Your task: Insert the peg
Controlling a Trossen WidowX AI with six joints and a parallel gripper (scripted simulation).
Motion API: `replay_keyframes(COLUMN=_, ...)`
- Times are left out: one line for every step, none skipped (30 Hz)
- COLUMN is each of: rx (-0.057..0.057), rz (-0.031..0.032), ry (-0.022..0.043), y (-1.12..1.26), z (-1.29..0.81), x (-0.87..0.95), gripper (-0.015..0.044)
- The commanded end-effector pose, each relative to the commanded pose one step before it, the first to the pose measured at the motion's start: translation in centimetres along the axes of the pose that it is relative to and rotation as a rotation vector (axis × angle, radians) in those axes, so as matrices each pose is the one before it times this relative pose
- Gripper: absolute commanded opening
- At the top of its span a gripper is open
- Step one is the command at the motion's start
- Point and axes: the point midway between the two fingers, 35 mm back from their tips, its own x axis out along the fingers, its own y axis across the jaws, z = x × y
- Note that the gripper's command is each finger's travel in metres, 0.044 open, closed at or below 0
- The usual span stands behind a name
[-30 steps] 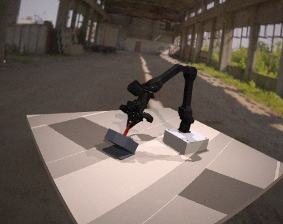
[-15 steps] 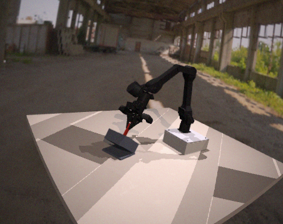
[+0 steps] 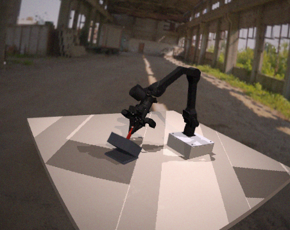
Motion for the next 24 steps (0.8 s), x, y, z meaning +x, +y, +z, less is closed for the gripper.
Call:
replay_keyframes(rx=0.0044, rz=-0.0014, ry=0.00441, y=-0.026, z=-0.062, x=0.327, gripper=0.0)
replay_keyframes(rx=0.0, rz=0.0, ry=-0.00002, y=0.0, z=0.006, x=0.04, gripper=0.0)
replay_keyframes(rx=0.0, rz=0.0, ry=-0.00002, y=0.0, z=0.006, x=0.04, gripper=0.0)
replay_keyframes(rx=0.0, rz=0.0, ry=-0.00002, y=0.0, z=0.004, x=0.04, gripper=0.0)
replay_keyframes(rx=0.0, rz=0.0, ry=-0.00002, y=0.0, z=0.004, x=0.04, gripper=0.0)
replay_keyframes(rx=0.0, rz=0.0, ry=-0.00002, y=0.0, z=0.003, x=0.041, gripper=0.0)
replay_keyframes(rx=0.0, rz=0.0, ry=-0.00002, y=0.0, z=0.003, x=0.04, gripper=0.0)
replay_keyframes(rx=0.0, rz=0.0, ry=-0.00002, y=0.0, z=0.003, x=0.04, gripper=0.0)
replay_keyframes(rx=0.0, rz=0.0, ry=-0.00002, y=0.0, z=0.003, x=0.04, gripper=0.0)
replay_keyframes(rx=0.0, rz=0.0, ry=-0.00002, y=0.0, z=0.002, x=0.041, gripper=0.0)
replay_keyframes(rx=0.0, rz=0.0, ry=-0.00002, y=0.0, z=0.002, x=0.04, gripper=0.0)
replay_keyframes(rx=0.0, rz=0.0, ry=-0.00002, y=0.0, z=0.001, x=0.041, gripper=0.0)
replay_keyframes(rx=0.0, rz=0.0, ry=-0.00002, y=0.0, z=0.001, x=0.04, gripper=0.0)
replay_keyframes(rx=0.0, rz=0.0, ry=-0.00002, y=0.0, z=0.001, x=0.042, gripper=0.0)
replay_keyframes(rx=0.0, rz=0.0, ry=-0.00002, y=0.0, z=0.001, x=0.041, gripper=0.0)
replay_keyframes(rx=0.0, rz=0.0, ry=-0.00002, y=0.0, z=0.001, x=0.042, gripper=0.0)
replay_keyframes(rx=0.0, rz=0.0, ry=-0.00002, y=0.0, z=0.0, x=0.041, gripper=0.0)
replay_keyframes(rx=0.0, rz=0.0, ry=-0.00002, y=0.0, z=0.0, x=0.042, gripper=0.0)
replay_keyframes(rx=0.0, rz=0.0, ry=-0.00002, y=0.0, z=0.0, x=0.041, gripper=0.0)
replay_keyframes(rx=0.0, rz=0.0, ry=-0.00002, y=0.0, z=0.0, x=0.042, gripper=0.0)
replay_keyframes(rx=0.0, rz=0.0, ry=-0.00002, y=0.0, z=0.0, x=0.041, gripper=0.0)
replay_keyframes(rx=0.0, rz=0.0, ry=-0.00002, y=0.0, z=0.0, x=0.042, gripper=0.0)
replay_keyframes(rx=0.0, rz=0.0, ry=-0.00002, y=0.0, z=0.0, x=0.041, gripper=0.0)
replay_keyframes(rx=0.0, rz=0.0, ry=-0.00002, y=0.0, z=0.0, x=0.042, gripper=0.0)
